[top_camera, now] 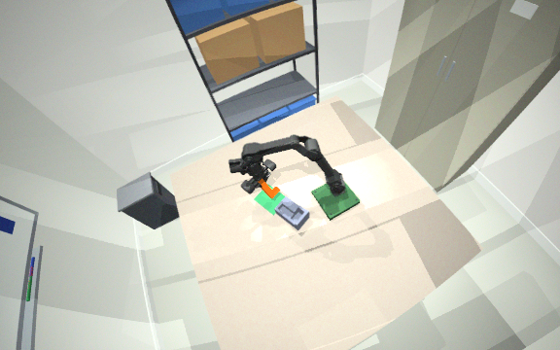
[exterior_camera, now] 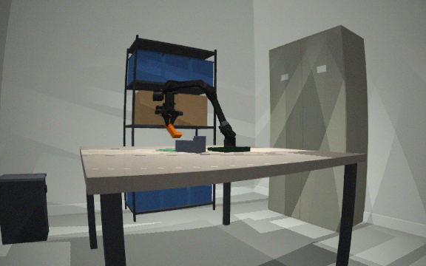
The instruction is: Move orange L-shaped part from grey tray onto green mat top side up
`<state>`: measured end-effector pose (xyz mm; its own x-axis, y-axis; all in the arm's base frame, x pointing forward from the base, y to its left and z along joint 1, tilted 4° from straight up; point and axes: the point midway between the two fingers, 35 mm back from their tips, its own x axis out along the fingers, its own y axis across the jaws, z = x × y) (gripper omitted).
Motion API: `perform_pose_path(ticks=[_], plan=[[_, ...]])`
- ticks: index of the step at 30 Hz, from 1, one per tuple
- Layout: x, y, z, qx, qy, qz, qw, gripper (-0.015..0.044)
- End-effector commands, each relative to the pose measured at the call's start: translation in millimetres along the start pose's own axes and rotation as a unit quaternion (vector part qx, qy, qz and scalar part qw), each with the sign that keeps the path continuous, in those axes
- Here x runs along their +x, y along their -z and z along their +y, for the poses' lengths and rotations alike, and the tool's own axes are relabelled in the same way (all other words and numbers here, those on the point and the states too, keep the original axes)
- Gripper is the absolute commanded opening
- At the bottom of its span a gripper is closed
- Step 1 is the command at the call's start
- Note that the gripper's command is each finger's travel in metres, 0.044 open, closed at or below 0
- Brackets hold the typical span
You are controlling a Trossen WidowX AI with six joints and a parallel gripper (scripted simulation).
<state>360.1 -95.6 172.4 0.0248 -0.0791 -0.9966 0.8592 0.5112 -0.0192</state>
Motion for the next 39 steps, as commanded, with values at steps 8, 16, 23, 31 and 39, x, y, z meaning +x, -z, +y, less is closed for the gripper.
perform_pose_path(ticks=[8, 16, 23, 31, 39], plan=[[17.5, -0.5, -0.1, -0.002, 0.000, -0.001, 1.000, 0.0000], [30.2, -0.6, -0.1, -0.002, 0.000, -0.001, 1.000, 0.0000], [41.2, -0.6, -0.1, -0.002, 0.000, -0.001, 1.000, 0.0000], [53.7, -0.6, -0.2, -0.002, 0.000, -0.001, 1.000, 0.0000], [66.7, -0.5, -0.3, -0.002, 0.000, -0.001, 1.000, 0.0000]])
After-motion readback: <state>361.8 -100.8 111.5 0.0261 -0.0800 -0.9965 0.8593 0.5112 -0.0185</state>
